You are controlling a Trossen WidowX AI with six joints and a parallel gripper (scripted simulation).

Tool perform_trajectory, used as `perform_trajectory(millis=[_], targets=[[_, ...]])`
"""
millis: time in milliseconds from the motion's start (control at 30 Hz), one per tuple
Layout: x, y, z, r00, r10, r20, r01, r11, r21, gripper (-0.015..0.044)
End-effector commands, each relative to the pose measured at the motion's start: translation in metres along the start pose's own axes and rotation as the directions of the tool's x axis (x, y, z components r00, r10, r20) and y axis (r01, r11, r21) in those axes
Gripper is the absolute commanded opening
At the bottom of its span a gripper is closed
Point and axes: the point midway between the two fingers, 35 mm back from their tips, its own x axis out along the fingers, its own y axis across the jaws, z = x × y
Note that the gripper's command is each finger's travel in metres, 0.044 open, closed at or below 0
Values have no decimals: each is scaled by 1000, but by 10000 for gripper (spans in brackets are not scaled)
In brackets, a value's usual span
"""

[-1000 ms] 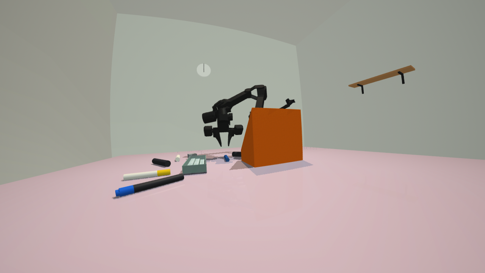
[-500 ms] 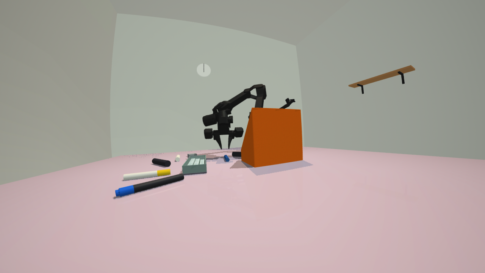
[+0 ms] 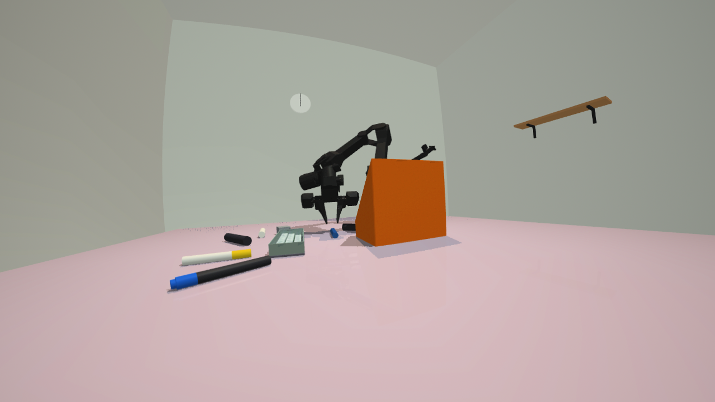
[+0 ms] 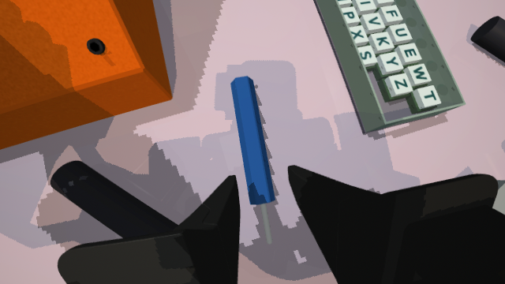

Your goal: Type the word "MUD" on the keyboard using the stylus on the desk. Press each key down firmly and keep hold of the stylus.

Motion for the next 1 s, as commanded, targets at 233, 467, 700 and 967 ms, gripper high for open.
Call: perform_trajectory(millis=[233,467,700,967], targets=[[9,1,-3,1000,3,5,-3,1000,-6,150],[15,1,-6,1000,3,5,-3,1000,-6,150],[20,1,-9,1000,3,5,-3,1000,-6,150],[25,1,-12,1000,3,4,-3,1000,-6,150]])
